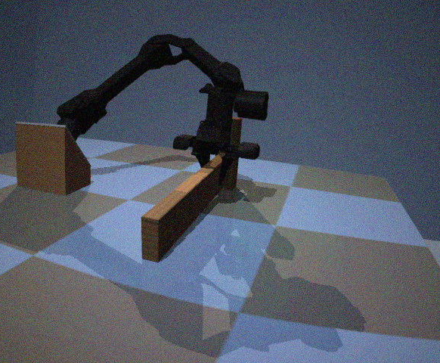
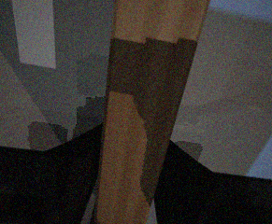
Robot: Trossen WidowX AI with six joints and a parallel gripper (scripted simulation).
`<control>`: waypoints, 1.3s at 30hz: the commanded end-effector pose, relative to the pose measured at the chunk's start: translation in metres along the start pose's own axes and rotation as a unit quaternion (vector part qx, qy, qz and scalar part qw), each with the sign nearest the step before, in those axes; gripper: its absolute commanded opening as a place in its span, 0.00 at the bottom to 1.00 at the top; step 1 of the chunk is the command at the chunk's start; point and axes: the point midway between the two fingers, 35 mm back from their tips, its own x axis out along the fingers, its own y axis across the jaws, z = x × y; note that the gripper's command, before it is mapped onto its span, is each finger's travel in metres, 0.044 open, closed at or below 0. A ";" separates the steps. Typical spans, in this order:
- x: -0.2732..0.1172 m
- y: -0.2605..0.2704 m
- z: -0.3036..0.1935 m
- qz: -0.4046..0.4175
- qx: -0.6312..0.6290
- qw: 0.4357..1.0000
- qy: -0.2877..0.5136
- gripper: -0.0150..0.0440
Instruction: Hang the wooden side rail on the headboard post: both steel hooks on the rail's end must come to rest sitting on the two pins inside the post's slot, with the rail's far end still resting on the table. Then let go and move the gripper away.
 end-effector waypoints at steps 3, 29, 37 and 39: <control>0.000 0.001 -0.001 0.003 -0.001 1.000 0.004 0.25; 0.004 0.001 -0.001 0.003 -0.001 1.000 0.004 0.25; 0.003 0.000 0.000 0.001 0.002 1.000 0.001 0.61; 0.003 0.000 0.000 0.001 0.002 1.000 0.001 0.70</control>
